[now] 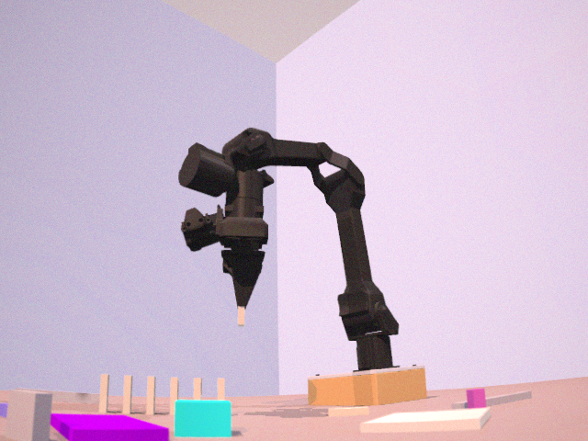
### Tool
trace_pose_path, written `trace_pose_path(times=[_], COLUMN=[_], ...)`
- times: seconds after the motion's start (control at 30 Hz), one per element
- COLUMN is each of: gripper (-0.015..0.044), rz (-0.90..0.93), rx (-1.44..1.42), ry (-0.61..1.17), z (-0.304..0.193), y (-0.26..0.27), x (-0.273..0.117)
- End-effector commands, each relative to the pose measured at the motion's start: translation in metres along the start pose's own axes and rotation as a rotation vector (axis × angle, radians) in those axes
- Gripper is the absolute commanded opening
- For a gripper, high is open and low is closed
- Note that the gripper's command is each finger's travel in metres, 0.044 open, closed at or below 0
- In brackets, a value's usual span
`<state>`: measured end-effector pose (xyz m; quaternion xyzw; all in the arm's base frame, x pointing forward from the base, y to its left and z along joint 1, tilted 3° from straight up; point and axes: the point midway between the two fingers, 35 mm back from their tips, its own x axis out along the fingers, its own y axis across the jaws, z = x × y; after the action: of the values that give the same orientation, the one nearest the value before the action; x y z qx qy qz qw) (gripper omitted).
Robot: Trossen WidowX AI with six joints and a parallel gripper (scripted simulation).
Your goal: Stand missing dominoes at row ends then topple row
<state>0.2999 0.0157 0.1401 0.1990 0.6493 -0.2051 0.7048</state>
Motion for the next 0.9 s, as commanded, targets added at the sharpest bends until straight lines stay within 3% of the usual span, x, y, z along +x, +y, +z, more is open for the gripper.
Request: trace_pose_path(times=[0.0, 0.6, 0.87], gripper=[0.0107, 0.0107, 0.0107], rz=[-0.001, -0.002, -0.002], rx=[-0.003, -0.003, -0.003], ry=[0.007, 0.007, 0.008], z=[0.001, -0.005, -0.005], y=[0.001, -0.003, -0.004], x=[0.022, 0.115, 0.118])
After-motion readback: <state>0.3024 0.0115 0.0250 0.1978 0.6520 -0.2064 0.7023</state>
